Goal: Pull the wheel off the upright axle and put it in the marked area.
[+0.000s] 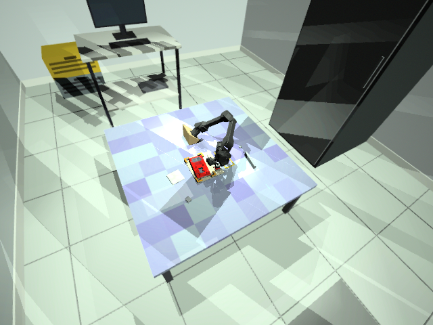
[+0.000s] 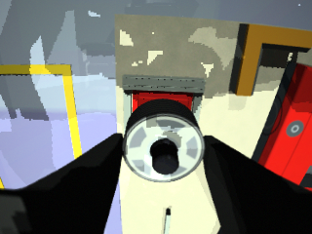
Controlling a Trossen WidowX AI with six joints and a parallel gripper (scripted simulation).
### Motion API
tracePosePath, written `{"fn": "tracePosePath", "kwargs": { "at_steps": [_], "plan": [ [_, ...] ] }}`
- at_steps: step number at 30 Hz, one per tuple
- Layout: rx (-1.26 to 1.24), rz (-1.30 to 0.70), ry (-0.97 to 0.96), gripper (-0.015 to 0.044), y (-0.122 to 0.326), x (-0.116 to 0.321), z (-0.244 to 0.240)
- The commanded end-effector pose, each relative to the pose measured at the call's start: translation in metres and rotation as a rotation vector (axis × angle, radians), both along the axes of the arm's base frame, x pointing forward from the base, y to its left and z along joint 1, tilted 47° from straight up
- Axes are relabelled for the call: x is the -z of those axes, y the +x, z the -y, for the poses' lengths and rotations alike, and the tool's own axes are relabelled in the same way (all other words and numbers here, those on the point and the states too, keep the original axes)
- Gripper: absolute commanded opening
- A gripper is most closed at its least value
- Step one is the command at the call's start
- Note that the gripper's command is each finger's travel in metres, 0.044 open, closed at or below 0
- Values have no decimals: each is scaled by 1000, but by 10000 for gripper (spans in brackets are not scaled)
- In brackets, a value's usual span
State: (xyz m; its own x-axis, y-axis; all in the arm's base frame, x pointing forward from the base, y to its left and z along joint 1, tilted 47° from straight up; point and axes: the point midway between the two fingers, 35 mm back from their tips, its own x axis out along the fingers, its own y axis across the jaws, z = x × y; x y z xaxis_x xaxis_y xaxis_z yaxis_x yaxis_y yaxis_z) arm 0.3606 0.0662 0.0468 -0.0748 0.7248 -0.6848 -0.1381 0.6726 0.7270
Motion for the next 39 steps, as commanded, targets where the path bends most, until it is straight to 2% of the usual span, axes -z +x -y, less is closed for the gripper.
{"fn": "tracePosePath", "kwargs": {
  "at_steps": [1, 39],
  "plan": [
    [-2, 4, -1, 0, 1, -1, 1],
    [1, 4, 0, 0, 2, -10, 11]
  ]
}}
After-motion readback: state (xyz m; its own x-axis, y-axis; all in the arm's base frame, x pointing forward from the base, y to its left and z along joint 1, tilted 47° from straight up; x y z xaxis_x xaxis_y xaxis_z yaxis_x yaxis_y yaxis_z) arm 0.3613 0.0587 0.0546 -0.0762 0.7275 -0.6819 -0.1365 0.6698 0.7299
